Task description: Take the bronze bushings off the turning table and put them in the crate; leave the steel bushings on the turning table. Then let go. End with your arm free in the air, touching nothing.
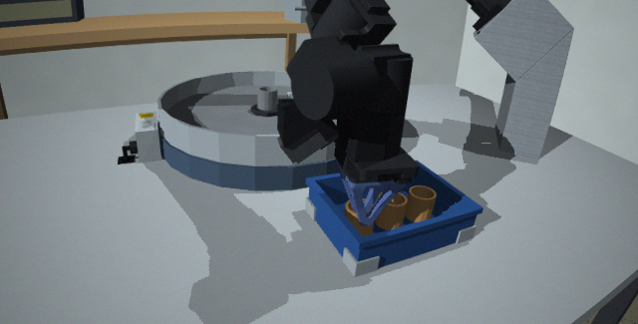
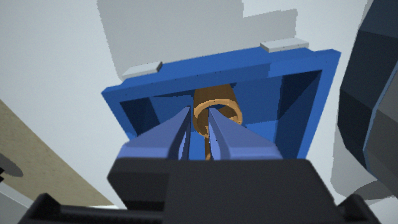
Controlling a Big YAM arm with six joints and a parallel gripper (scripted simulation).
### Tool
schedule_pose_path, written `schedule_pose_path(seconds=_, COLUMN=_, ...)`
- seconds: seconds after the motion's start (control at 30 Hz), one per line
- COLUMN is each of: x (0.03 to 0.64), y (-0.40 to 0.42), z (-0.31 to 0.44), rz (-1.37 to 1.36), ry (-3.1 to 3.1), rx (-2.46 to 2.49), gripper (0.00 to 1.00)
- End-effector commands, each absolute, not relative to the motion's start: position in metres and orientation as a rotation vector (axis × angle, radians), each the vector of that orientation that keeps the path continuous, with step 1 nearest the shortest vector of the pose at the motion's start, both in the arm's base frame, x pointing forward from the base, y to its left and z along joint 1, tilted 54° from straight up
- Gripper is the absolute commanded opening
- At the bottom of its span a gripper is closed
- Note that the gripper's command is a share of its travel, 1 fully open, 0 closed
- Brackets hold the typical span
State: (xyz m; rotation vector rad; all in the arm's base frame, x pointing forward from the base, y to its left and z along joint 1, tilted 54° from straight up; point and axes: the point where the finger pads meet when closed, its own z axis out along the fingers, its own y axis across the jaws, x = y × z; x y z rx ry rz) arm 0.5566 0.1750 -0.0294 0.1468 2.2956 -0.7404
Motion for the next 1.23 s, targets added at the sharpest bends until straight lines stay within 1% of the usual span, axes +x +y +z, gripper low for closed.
schedule_pose_path(seconds=0.0, x=0.555, y=0.199, z=-0.011, rz=-0.696, ry=2.275, rx=0.132, gripper=0.15)
schedule_pose_path(seconds=0.23, x=0.542, y=0.203, z=-0.007, rz=-0.709, ry=2.28, rx=0.126, gripper=0.15)
schedule_pose_path(seconds=0.63, x=0.515, y=0.237, z=0.032, rz=-0.689, ry=2.27, rx=0.138, gripper=0.15)
schedule_pose_path(seconds=1.2, x=0.519, y=0.23, z=0.034, rz=-0.699, ry=2.271, rx=0.161, gripper=0.15)
